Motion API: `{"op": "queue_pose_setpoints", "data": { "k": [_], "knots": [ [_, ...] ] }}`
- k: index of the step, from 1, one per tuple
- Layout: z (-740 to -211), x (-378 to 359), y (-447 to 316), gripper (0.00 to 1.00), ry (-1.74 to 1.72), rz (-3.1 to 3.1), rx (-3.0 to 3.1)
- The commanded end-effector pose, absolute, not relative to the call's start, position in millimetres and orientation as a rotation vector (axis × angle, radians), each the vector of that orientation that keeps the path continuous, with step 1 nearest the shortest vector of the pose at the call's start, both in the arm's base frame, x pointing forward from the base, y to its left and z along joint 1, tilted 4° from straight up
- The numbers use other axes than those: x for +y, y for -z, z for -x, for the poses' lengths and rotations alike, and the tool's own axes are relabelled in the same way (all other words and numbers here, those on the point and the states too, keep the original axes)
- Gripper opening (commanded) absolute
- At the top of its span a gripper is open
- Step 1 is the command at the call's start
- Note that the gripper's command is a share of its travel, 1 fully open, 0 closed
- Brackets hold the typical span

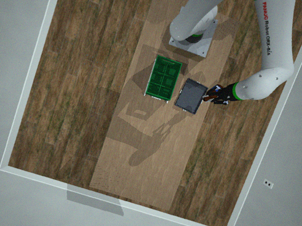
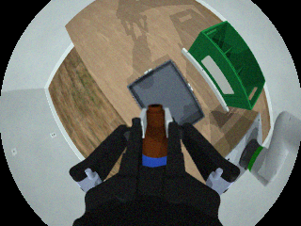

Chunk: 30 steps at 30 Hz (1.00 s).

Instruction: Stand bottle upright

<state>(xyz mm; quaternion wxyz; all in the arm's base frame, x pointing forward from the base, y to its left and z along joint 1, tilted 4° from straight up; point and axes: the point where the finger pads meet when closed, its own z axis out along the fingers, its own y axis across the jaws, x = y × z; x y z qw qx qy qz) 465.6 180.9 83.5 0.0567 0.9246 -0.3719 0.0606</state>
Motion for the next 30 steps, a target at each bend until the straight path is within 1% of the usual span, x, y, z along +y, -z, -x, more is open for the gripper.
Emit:
{"op": "queue_pose_setpoints", "data": {
  "k": [1, 21, 30],
  "knots": [
    [-465.8, 181.0, -83.7, 0.00, -0.184, -2.805, -1.128],
    [-465.0, 180.4, -83.2, 0.00, -0.225, -2.787, -1.123],
    [-464.0, 180.4, -82.9, 0.00, -0.305, -2.758, -1.110]
  ]
}}
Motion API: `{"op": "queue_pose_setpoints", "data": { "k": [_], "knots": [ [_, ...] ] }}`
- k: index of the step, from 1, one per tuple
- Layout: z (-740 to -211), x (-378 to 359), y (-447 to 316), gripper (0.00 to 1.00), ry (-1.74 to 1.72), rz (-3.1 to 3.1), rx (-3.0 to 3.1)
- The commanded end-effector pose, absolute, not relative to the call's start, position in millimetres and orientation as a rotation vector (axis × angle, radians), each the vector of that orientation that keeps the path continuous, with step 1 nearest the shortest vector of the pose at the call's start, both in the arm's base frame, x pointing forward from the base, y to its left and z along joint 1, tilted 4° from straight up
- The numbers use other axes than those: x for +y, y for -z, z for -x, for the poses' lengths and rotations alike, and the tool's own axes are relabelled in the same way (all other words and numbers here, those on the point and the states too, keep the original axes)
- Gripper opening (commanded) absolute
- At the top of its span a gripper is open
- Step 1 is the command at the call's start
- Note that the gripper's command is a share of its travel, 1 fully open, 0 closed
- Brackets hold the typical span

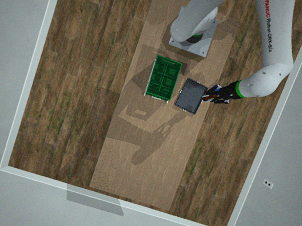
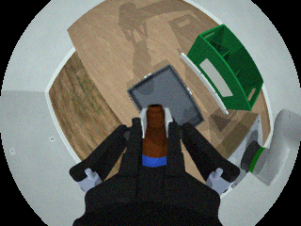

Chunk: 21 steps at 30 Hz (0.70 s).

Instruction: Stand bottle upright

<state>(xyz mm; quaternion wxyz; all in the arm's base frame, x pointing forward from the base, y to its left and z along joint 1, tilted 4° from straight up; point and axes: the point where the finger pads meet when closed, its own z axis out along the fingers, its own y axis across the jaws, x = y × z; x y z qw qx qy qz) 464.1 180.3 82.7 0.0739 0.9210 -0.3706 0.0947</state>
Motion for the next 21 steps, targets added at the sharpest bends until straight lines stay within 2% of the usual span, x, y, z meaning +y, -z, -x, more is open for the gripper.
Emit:
{"op": "queue_pose_setpoints", "data": {
  "k": [1, 21],
  "knots": [
    [-464.0, 180.5, -82.9, 0.00, -0.315, -2.754, -1.108],
    [-463.4, 183.3, -83.7, 0.00, -0.420, -2.726, -1.088]
  ]
}}
